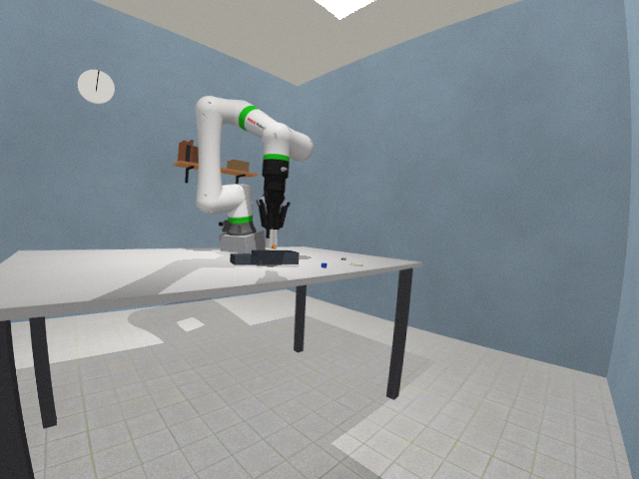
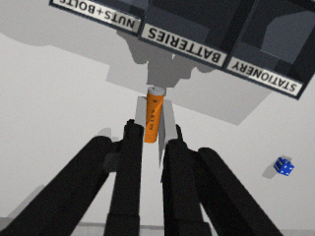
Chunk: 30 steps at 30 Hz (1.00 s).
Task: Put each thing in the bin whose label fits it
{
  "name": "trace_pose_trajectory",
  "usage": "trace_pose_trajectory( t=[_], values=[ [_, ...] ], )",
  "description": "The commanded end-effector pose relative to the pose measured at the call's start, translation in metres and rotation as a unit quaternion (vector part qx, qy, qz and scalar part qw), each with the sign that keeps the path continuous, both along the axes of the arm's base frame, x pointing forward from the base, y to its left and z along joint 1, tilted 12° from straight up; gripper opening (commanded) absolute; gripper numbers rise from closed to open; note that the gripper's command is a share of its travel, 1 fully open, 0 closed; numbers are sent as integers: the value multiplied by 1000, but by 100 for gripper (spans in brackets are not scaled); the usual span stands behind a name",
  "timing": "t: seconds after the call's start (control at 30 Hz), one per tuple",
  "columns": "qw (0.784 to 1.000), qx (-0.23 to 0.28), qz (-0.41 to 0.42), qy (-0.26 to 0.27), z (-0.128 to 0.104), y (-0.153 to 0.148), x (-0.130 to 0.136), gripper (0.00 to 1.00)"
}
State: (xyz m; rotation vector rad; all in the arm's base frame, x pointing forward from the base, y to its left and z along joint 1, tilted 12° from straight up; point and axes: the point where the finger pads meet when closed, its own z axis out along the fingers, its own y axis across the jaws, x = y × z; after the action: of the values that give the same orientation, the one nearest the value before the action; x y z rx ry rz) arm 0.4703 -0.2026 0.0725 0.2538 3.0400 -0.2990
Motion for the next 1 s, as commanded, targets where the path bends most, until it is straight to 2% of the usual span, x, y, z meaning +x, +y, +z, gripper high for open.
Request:
trace_pose_trajectory(
  t=[0.0,0.1,0.17,0.37,0.57,0.67,0.73,0.77,0.97],
  values=[
    [1000,0,0,0,-1,5,-10,15],
    [1000,-2,24,5,-4,12,-25,15],
    [1000,-2,24,5,-4,12,-25,15],
    [989,-9,147,30,-9,28,-57,15],
    [967,-16,249,53,-14,43,-89,15],
    [952,-20,299,64,-14,44,-91,15],
    [952,-20,299,64,-14,44,-91,15],
    [935,-23,346,73,-14,44,-91,15],
    [899,-31,427,90,-14,44,-91,15]
  ],
)
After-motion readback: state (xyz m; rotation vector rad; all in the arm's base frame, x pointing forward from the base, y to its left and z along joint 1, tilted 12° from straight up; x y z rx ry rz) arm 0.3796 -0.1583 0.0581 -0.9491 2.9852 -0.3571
